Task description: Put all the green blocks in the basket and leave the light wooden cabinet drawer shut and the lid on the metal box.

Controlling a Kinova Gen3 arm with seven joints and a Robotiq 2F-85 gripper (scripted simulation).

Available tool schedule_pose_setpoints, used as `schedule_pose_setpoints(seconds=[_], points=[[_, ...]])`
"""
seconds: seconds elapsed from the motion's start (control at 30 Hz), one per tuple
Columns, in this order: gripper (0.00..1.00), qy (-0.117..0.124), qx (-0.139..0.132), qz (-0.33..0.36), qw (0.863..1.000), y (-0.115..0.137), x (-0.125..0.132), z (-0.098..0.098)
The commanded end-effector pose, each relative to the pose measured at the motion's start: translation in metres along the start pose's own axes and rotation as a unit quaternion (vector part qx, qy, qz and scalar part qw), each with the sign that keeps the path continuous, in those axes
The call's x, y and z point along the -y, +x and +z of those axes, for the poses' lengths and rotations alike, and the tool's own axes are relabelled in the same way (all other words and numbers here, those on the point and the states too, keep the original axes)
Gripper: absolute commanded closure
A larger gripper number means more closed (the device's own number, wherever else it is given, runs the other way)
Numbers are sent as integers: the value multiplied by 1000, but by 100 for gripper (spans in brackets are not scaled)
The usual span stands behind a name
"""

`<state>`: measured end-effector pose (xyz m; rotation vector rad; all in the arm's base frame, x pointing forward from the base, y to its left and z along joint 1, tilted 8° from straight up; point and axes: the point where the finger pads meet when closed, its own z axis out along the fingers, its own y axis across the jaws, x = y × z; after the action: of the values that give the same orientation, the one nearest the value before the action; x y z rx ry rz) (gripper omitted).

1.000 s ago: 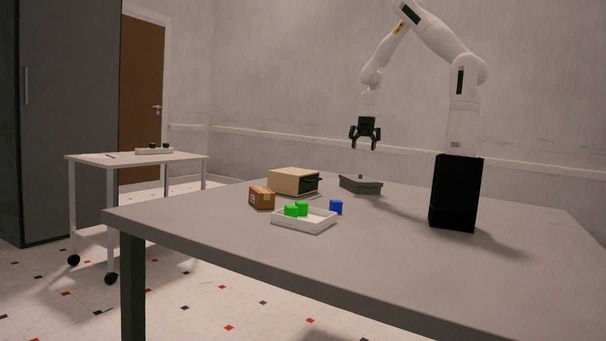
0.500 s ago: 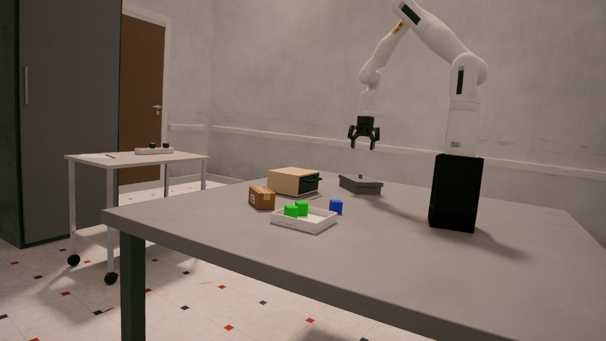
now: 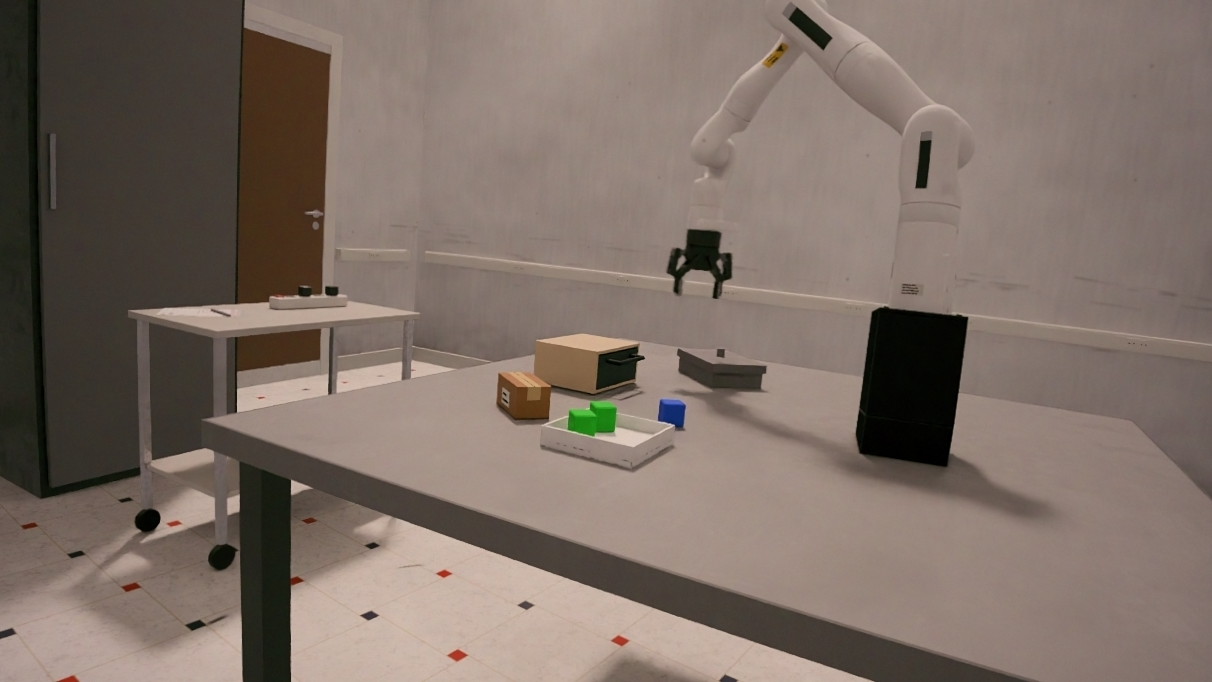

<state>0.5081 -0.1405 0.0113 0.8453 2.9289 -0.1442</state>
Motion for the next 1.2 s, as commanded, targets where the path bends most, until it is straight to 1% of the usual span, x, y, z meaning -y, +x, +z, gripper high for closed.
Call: schedule_pose_setpoints(seconds=[0.0, 0.13, 0.2, 0.33, 0.4, 0.43, 0.47, 0.67, 0.9, 0.97, 1.0, 1.17], points=[[0, -2, 1, -5, 1000, 1, -45, 0], [0, -4, 0, -11, 1000, 11, -99, 1], [0, -5, 0, -14, 1000, 19, -127, 1], [0, -6, -1, -21, 1000, 38, -174, 1], [0, -6, -1, -21, 1000, 38, -174, 1], [0, -6, -2, -23, 1000, 50, -204, 1], [0, -6, -2, -25, 1000, 58, -219, 1], [0, -5, -4, -36, 999, 102, -280, 1], [0, -1, -4, -46, 999, 165, -345, 1], [0, -1, -4, -46, 999, 165, -345, 1], [0, 0, -4, -48, 999, 192, -372, 2], [0, 3, -3, -53, 999, 241, -409, 3]])
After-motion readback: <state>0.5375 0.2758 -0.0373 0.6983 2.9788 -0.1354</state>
